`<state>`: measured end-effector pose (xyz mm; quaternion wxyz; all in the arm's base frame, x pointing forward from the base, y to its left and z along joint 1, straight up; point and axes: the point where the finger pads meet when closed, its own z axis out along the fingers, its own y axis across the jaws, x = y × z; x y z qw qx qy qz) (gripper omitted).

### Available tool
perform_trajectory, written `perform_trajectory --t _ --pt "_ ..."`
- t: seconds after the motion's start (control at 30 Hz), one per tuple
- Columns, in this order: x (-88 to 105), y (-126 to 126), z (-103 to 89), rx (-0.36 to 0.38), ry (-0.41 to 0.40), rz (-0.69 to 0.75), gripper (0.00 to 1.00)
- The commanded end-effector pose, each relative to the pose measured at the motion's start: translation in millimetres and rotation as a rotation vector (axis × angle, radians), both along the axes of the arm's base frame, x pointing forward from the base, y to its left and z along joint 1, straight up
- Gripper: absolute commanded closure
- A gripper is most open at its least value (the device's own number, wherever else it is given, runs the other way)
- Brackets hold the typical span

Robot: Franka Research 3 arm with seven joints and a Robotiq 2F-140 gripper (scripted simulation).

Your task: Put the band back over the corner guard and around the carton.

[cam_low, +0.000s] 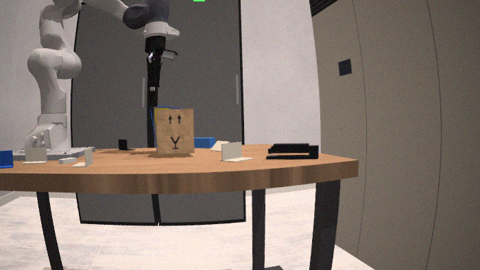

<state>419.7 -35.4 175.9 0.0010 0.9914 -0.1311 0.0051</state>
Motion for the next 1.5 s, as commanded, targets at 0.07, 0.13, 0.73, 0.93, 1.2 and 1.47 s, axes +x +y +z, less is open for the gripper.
perform_trajectory --t 0.07,0.13,0.73,0.93,1.2,1.47 --pt "-4.1 -1 -1.4 0.005 0.01 0.006 0.9" --pt "-4.1 -3 -1.4 0.005 0.01 0.006 0.9" --pt "-4.6 -35 -1.5 0.005 0.01 0.006 0.9" --pt "-4.7 -45 -1.5 0.005 0.01 0.006 0.9" --pt "-5.0 -61 -1.5 0.005 0.01 0.006 0.9" --pt "-5.1 -67 -1.5 0.005 0.01 0.006 0.9"
